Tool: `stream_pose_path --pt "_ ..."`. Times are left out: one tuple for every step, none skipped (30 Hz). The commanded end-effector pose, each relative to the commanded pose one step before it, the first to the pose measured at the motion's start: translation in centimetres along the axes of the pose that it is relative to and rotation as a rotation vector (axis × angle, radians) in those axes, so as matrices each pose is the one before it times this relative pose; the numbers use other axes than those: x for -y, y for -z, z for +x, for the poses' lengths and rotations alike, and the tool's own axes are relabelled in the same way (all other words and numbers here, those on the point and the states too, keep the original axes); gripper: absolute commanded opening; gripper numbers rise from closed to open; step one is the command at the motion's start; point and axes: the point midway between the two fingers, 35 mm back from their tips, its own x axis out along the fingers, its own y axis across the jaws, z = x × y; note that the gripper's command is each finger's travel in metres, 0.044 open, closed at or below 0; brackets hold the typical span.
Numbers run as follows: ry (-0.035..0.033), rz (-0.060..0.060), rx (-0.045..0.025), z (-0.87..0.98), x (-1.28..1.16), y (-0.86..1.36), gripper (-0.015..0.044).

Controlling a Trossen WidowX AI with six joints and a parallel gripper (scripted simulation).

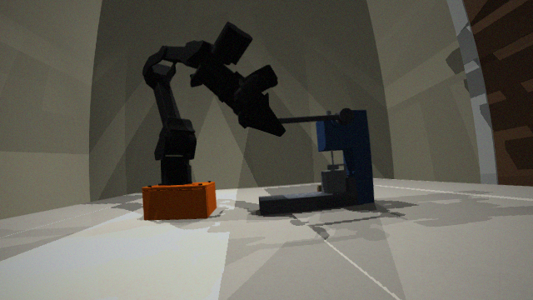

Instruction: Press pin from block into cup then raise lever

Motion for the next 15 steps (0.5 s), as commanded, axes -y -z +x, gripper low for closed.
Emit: stream_pose_path --pt "-0.00042 -0.0002 -0.0053 0.049 0.044 -0.025 0.0" --pt "0.0 0.0 0.0 -0.036 0.001 -0.04 0.0" --pt "0.0 0.0 0.0 -0.036 0.001 -0.04 0.0" --pt "0.0 0.0 0.0 -0.036 0.001 -0.04 0.0" --pt "0.0 0.0 0.0 -0.036 0.001 -0.04 0.0" --pt "0.0 0.0 0.0 -0.037 0.001 -0.041 0.0" --pt "0.0 0.0 0.0 -0.036 0.0 -0.04 0.0" --pt "0.0 0.0 0.0 -0.036 0.0 -0.04 0.0" --pt "0.0 0.0 0.0 -0.037 0.0 -0.04 0.0" --pt "0.0 0.0 0.0 -0.036 0.0 -0.04 0.0" --pt "0.0 0.0 0.0 -0.037 0.0 -0.04 0.0" --pt "0.0 0.0 0.0 -0.036 0.0 -0.04 0.0" --pt "0.0 0.0 0.0 -0.037 0.0 -0.04 0.0" --pt "0.0 0.0 0.0 -0.037 0.0 -0.04 0.0" --pt "0.0 0.0 0.0 -0.036 0.0 -0.04 0.0"
